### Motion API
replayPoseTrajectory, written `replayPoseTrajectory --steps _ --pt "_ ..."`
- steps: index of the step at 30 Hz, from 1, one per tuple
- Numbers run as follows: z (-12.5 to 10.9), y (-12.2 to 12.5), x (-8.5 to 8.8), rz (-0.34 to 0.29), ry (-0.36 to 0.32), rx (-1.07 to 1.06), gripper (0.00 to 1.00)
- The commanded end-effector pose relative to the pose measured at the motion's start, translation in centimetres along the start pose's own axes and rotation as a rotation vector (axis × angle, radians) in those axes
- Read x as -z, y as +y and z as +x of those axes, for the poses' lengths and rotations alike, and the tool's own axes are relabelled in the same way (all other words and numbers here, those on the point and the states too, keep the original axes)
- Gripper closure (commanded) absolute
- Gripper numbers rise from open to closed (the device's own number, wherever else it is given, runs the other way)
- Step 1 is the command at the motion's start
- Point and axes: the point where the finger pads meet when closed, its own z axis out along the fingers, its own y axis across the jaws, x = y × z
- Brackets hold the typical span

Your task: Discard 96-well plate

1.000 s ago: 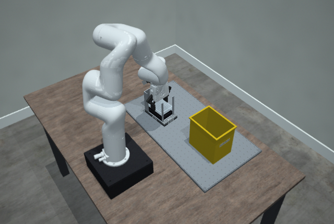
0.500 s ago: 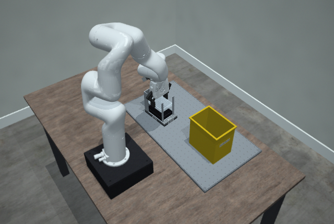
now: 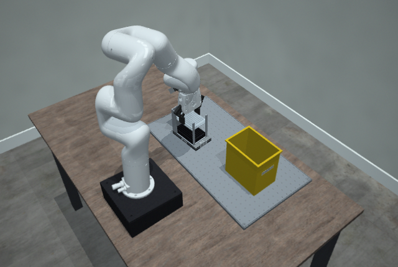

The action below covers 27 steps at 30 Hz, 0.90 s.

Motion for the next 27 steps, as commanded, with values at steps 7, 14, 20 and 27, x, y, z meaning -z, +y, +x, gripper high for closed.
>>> replayPoseTrajectory --steps 7,14,20,27 --pt "0.0 0.1 1.7 -0.004 0.001 0.000 1.00" --pt "0.0 0.1 2.5 -0.004 0.001 0.000 1.00" --pt "0.0 0.1 3.5 -0.004 0.001 0.000 1.00" --pt "0.0 0.1 4.4 -0.004 0.001 0.000 1.00"
